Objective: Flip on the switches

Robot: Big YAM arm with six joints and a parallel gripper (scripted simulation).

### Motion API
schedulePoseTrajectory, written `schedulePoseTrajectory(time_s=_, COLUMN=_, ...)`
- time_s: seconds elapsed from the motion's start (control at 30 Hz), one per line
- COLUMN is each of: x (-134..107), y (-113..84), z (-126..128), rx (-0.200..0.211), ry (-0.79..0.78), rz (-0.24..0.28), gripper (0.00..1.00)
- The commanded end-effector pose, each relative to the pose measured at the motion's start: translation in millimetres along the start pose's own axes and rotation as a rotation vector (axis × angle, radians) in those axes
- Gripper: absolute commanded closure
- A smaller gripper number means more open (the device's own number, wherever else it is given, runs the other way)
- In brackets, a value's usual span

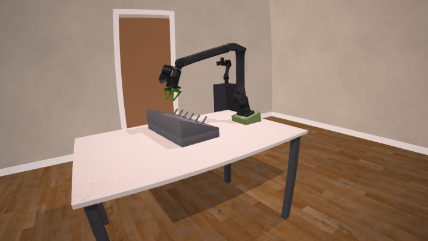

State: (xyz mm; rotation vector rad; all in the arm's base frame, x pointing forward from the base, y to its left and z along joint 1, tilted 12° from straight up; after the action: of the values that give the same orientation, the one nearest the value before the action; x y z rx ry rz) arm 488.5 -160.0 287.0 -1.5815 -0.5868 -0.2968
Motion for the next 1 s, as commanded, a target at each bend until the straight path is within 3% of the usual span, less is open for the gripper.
schedulePoseTrajectory(time_s=0.0, x=26.0, y=-20.4, z=-25.2, rx=-0.034, ry=-0.022, rz=-0.049, gripper=0.00)
schedulePoseTrajectory(time_s=0.37, x=17.9, y=-20.7, z=-63.3, rx=-0.037, ry=-0.024, rz=-0.047, gripper=0.00)
schedulePoseTrajectory(time_s=0.47, x=23.3, y=-18.4, z=-55.8, rx=-0.025, ry=-0.042, rz=-0.050, gripper=0.00)
schedulePoseTrajectory(time_s=0.7, x=15.6, y=-20.8, z=-73.7, rx=-0.038, ry=-0.024, rz=-0.046, gripper=0.00)
schedulePoseTrajectory(time_s=0.97, x=20.4, y=-18.9, z=-66.5, rx=-0.031, ry=-0.038, rz=-0.048, gripper=0.00)
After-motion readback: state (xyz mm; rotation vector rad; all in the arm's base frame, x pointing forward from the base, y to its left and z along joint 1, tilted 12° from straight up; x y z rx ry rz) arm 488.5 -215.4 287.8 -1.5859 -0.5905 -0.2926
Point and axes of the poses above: the point where the finger pads meet when closed, its own y axis out along the fingers, its own z axis across the jaws, x = y × z, the point moved 1 cm from there along -y, back along the fingers, and after that the axes turned 11 degrees about -y, right-handed, at the moved point
